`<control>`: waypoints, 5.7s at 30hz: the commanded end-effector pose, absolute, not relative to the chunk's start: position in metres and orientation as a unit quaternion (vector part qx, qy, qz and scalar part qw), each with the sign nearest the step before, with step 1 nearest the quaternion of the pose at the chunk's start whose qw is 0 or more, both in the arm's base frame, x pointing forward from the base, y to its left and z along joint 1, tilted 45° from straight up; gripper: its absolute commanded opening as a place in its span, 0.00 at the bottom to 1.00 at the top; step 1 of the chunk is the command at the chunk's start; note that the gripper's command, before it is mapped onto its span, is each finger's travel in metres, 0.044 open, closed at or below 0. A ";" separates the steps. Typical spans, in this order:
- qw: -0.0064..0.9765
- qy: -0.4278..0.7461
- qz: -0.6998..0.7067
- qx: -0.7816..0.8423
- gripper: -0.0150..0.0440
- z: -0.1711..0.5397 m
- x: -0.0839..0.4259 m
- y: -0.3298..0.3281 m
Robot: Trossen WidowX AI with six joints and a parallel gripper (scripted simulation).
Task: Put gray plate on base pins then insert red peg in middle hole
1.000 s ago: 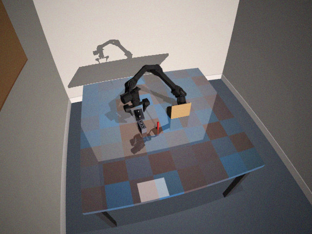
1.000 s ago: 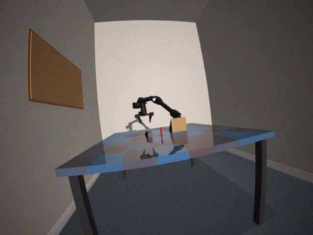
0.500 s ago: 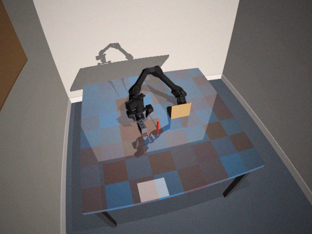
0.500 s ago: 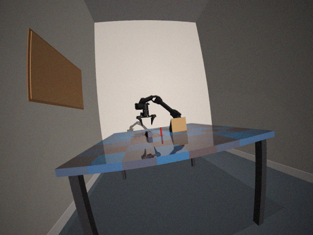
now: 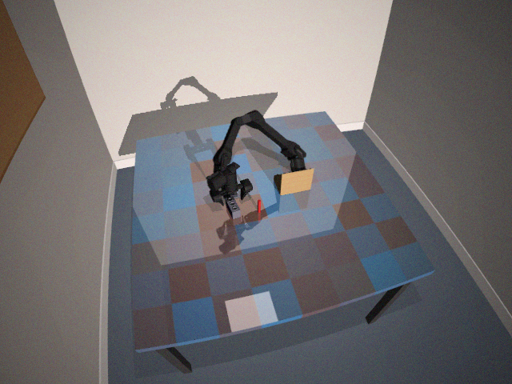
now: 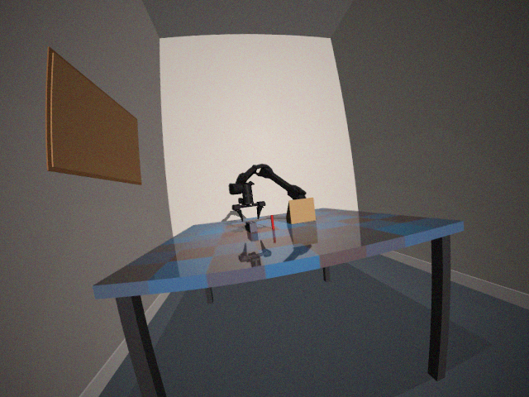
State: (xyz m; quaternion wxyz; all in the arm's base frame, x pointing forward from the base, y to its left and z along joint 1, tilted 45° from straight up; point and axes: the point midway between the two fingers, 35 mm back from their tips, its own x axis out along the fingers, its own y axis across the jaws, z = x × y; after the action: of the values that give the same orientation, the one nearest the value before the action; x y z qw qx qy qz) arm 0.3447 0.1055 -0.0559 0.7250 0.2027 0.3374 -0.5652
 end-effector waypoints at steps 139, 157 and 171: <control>0.715 0.318 -0.576 0.236 0.25 0.029 0.355 0.067; 0.711 0.297 -0.587 0.249 0.25 0.046 0.356 0.010; 0.710 0.291 -0.590 0.251 0.25 0.050 0.355 -0.004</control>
State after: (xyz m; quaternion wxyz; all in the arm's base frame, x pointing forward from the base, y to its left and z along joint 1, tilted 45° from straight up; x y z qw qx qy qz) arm 0.3543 -0.0036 0.0490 0.7081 0.2521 0.2925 -0.5912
